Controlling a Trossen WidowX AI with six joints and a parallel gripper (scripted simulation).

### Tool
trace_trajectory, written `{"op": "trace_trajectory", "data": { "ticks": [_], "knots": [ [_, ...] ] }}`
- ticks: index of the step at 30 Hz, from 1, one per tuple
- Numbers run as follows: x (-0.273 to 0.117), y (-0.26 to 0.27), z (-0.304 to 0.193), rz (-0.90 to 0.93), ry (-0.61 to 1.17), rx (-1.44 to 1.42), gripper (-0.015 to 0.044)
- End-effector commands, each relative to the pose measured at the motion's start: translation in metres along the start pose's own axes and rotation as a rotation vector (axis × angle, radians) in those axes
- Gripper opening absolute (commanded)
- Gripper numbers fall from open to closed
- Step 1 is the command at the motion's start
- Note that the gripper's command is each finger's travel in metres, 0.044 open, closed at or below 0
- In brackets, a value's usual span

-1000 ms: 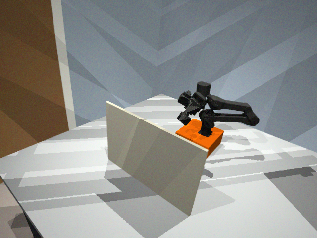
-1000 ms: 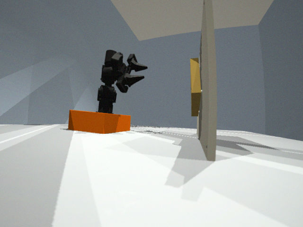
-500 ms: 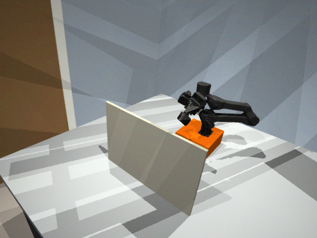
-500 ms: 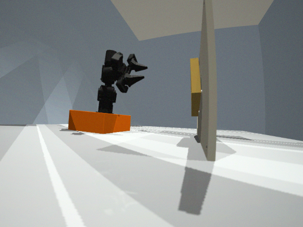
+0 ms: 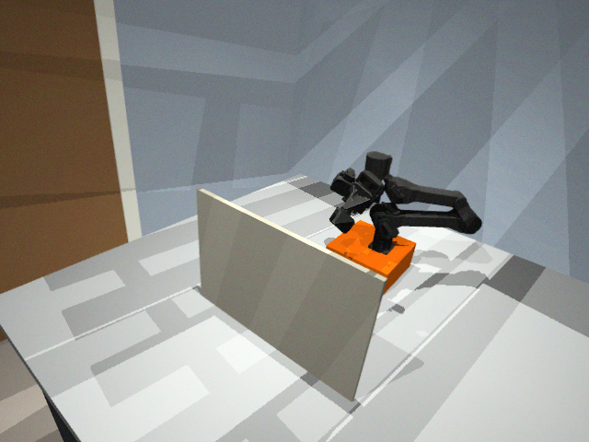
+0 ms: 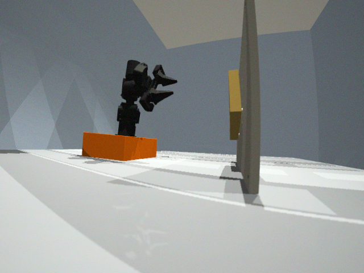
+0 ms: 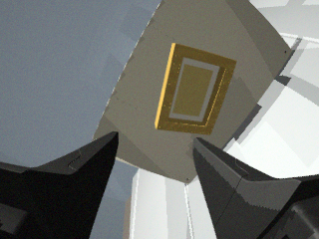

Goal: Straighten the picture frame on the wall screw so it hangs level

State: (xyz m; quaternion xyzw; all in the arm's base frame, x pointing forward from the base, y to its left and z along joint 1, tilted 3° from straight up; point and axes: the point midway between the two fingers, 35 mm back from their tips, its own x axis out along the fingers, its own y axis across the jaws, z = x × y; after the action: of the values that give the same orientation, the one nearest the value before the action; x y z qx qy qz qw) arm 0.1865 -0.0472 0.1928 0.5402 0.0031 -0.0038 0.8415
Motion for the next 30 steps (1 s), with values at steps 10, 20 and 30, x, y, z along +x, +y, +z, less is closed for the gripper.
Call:
{"op": "trace_trajectory", "data": {
  "ticks": [10, 20, 30],
  "knots": [
    [0.0, 0.0, 0.0, 0.002, 0.003, -0.003, 0.026],
    [0.0, 0.0, 0.0, 0.002, 0.003, -0.003, 0.026],
    [0.032, 0.01, 0.015, 0.021, -0.029, 0.023, 0.026]
  ]
}}
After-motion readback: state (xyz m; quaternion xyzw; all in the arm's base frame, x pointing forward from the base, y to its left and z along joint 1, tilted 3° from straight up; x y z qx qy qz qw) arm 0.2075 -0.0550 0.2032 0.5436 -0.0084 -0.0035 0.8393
